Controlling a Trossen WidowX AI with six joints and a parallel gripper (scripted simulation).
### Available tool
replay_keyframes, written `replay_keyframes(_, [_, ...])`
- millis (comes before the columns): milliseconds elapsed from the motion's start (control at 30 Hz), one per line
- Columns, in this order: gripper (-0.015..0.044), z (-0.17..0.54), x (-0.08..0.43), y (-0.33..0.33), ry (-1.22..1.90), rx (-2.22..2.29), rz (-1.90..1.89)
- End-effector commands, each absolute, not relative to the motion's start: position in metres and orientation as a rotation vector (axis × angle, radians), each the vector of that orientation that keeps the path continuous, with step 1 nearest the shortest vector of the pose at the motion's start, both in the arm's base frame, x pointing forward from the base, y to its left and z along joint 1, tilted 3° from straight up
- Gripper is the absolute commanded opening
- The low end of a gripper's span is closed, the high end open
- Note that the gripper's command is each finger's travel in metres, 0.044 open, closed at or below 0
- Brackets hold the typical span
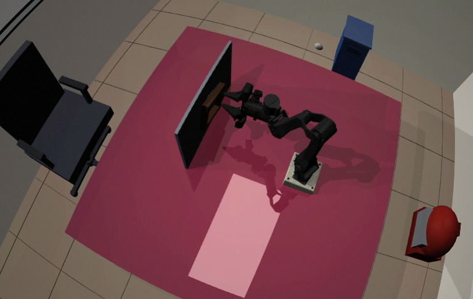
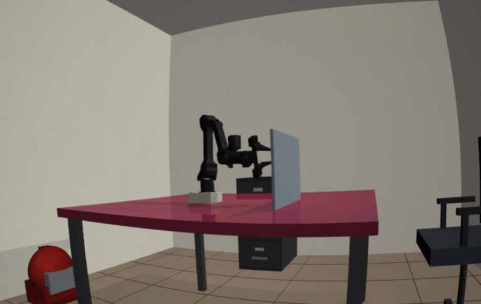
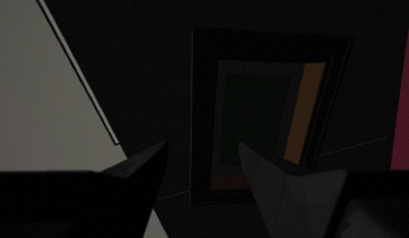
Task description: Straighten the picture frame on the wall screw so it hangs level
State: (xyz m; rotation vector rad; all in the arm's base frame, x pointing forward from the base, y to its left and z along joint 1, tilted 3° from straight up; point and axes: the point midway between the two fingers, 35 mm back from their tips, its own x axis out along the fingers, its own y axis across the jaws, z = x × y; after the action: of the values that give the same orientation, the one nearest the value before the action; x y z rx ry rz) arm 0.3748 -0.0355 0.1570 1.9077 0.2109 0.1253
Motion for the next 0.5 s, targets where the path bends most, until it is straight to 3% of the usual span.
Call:
replay_keyframes(0, [0.026, 0.1573, 0.3769, -0.0355, 0.207, 1.912, 0.125])
replay_keyframes(467, [0.026, 0.1578, 0.3868, -0.0339, 0.206, 1.912, 0.126])
